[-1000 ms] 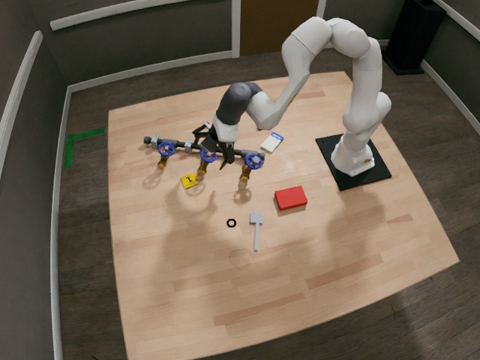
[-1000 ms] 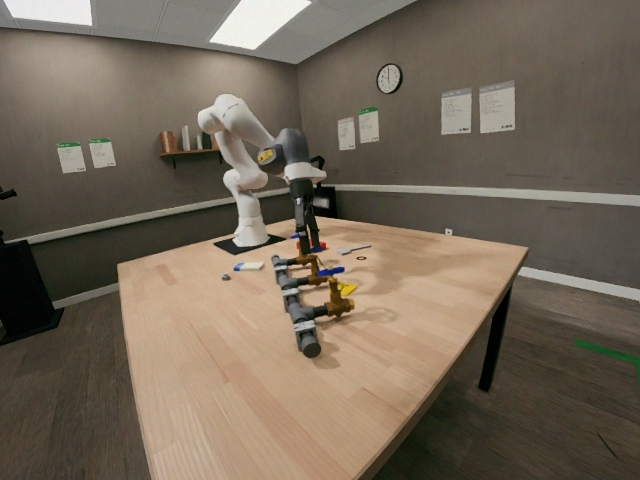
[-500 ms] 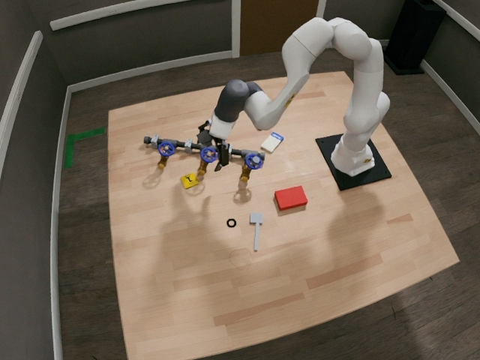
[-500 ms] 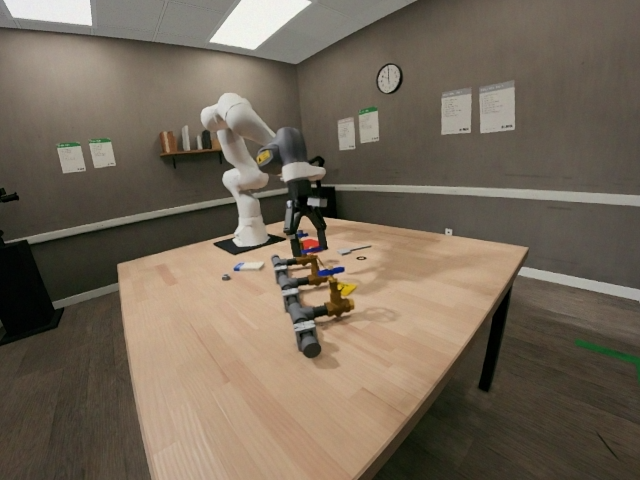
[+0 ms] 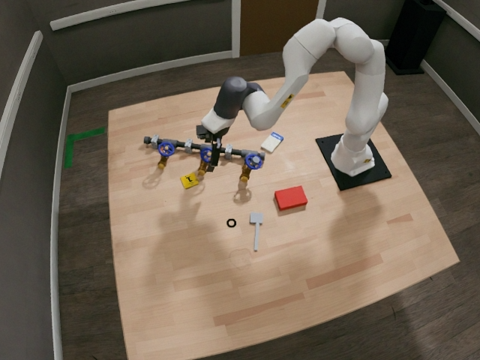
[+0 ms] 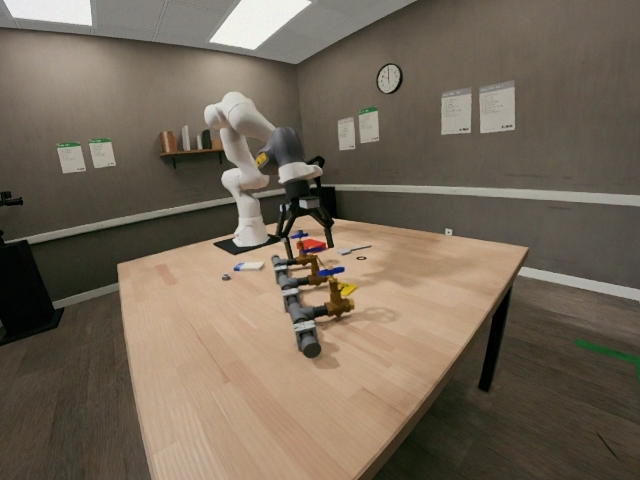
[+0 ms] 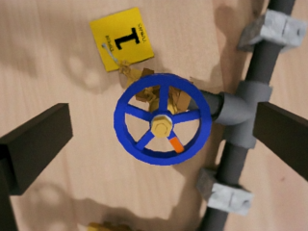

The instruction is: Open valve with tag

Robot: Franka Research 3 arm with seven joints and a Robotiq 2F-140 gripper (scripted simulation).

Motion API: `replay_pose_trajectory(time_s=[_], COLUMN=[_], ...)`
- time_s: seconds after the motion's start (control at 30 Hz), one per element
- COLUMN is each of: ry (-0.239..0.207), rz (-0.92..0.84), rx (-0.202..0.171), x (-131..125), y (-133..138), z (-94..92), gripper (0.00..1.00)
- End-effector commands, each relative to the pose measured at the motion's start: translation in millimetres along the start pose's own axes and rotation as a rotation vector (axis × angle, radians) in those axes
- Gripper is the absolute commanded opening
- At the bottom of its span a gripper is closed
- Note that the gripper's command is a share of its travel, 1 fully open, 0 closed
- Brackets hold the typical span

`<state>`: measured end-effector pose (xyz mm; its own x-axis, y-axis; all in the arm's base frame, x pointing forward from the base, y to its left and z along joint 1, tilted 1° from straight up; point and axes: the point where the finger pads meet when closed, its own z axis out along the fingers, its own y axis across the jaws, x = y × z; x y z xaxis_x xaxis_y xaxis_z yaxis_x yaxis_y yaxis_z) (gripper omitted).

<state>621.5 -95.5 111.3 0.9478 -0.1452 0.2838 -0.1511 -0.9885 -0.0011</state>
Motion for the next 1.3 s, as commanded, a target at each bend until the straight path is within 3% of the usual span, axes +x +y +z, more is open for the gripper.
replay_pose_trajectory(time_s=[0.0,0.67,1.27], ry=[0.016,0.017,0.029], rz=[0.245,0.915,1.458], rx=[-0.011,0.061,0.087], x=[1.7,1.7,1.7], y=[-1.8,-1.8,-1.8], z=[-0.7,-0.7,-0.7], gripper=[1.0,1.0,1.0])
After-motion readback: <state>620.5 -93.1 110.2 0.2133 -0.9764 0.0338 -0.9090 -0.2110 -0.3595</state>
